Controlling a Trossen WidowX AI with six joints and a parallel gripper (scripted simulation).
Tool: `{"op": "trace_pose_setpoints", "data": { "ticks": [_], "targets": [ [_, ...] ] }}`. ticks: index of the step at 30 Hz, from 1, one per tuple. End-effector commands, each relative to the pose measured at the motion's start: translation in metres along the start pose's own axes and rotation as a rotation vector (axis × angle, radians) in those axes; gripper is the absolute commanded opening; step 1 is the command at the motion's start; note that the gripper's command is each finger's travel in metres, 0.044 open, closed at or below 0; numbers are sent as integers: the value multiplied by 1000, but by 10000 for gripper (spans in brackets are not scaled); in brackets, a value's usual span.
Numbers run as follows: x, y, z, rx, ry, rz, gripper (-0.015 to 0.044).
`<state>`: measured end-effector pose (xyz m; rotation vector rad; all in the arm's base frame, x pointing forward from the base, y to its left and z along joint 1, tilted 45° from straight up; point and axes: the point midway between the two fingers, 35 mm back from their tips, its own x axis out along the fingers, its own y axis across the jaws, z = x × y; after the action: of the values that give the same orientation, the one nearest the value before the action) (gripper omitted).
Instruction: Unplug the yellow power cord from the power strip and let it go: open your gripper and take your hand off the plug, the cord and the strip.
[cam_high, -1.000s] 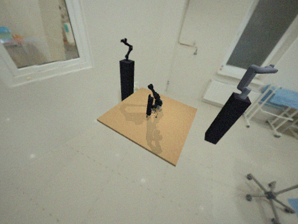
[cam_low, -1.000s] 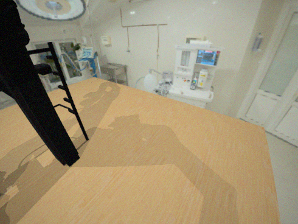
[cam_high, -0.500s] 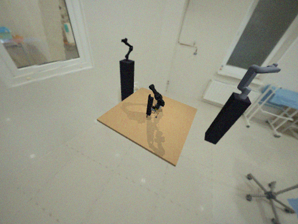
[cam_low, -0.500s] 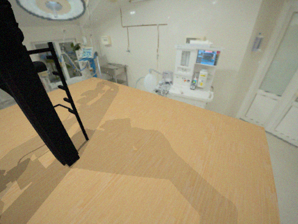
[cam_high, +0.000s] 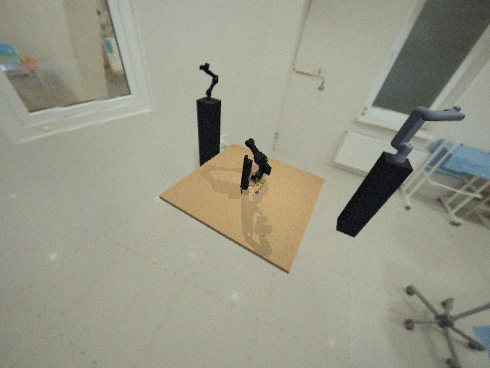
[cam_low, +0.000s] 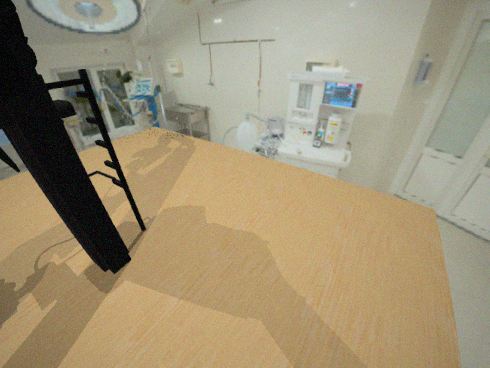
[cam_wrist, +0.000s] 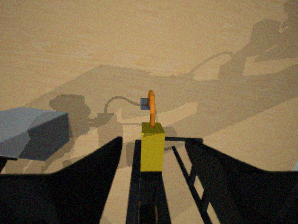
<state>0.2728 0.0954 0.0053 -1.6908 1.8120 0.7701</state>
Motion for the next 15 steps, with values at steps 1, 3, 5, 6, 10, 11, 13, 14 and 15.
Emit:
{"op": "trace_pose_setpoints", "data": {
  "ticks": [1,3,5,6,10,11,13,14,15],
  "targets": [
    [-2,-1,6,2,0,-2,394],
    [-5,-2,21,2,-2,-3,440],
    [-9,-2,41,2,-4,-3,440],
    [-11,-1,51,2,-4,-3,440],
    [-13,0,60,3,-4,-3,440],
    [-13,0,60,3,-4,-3,440],
    [-13,0,60,3,-4,-3,440],
    [-13,0,60,3,-4,-3,440],
    [-13,0,60,3,-4,-3,440]
  ]
}}
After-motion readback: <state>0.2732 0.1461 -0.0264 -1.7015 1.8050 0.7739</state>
